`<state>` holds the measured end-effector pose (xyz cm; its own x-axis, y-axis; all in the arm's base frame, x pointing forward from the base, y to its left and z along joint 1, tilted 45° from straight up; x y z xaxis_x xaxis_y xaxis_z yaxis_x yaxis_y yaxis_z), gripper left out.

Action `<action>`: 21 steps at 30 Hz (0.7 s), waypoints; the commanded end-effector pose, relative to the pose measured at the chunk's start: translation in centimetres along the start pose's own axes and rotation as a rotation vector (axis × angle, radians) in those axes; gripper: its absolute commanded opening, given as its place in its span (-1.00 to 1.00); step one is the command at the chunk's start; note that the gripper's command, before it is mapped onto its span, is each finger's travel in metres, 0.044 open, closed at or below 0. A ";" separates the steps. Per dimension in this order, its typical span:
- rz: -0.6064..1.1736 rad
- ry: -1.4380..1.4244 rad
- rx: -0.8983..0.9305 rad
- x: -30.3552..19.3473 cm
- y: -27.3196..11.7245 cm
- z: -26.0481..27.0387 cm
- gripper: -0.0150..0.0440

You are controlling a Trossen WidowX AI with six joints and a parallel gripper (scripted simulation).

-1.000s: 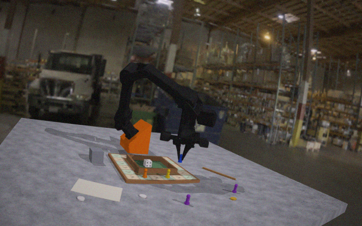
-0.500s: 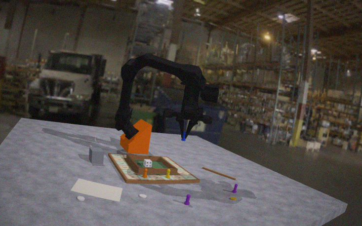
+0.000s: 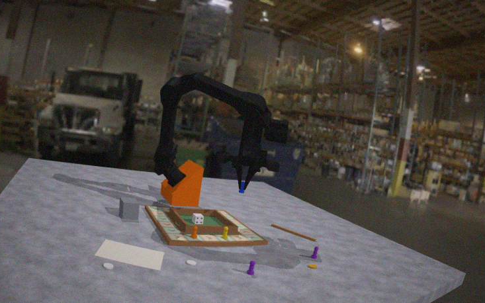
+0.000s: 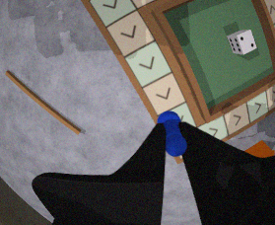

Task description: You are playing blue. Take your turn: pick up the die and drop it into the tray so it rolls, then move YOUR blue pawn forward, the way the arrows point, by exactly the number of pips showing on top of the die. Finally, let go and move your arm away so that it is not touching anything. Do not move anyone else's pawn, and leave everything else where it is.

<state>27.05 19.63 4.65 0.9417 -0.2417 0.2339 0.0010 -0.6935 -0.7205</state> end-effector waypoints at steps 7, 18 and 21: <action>0.002 0.003 0.002 -2.6 2.4 -0.8 -0.49; 0.003 0.002 0.000 -5.4 5.0 -2.1 -0.49; 0.003 0.002 0.000 -5.6 5.3 -2.2 -0.49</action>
<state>21.49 16.15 1.19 0.9433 -0.2399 0.2292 -0.0026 -0.6961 -0.7179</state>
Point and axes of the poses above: the point midway between the two fingers, 35 mm back from their tips, its own y axis out along the fingers, its own z axis across the jaws, x = y × z, the point moved 9 cm from there along -y, back along the fingers, and after that the axes turned 8 degrees about -y, right-handed, at the moved point
